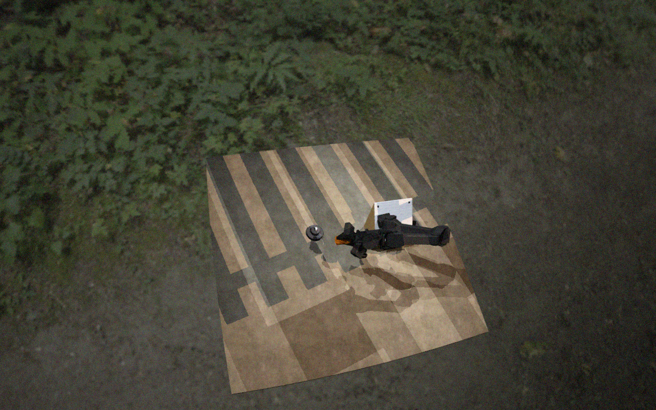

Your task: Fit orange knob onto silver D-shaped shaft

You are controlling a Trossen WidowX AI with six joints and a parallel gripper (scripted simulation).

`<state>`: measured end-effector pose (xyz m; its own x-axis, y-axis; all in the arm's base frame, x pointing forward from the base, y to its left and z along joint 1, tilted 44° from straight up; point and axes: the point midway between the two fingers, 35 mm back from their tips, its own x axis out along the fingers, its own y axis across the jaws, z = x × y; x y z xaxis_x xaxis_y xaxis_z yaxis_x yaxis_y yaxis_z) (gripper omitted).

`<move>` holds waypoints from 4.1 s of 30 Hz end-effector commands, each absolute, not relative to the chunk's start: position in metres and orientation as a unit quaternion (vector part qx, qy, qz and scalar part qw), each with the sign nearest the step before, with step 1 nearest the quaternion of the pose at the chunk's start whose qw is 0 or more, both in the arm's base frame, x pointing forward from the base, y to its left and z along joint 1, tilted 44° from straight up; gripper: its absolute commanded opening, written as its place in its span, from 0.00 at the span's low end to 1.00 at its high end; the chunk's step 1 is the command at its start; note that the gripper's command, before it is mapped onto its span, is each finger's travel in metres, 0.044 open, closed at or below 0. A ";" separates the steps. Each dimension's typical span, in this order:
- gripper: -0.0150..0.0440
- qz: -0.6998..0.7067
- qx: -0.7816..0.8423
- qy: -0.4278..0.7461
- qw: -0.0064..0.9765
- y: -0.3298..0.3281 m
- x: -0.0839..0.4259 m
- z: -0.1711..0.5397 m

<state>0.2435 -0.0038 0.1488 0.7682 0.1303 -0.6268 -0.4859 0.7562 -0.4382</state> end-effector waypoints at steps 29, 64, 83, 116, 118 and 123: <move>0.25 0.131 -0.318 0.278 0.897 -0.001 0.242 0.147; 0.25 0.255 -0.279 0.322 0.868 0.016 0.252 0.125; 0.25 0.393 -0.232 0.368 0.810 0.031 0.261 0.104; 0.25 0.542 -0.152 0.396 0.726 0.065 0.283 0.057; 0.25 0.543 -0.152 0.395 0.725 0.071 0.285 0.050; 0.25 0.546 -0.150 0.394 0.724 0.087 0.291 0.032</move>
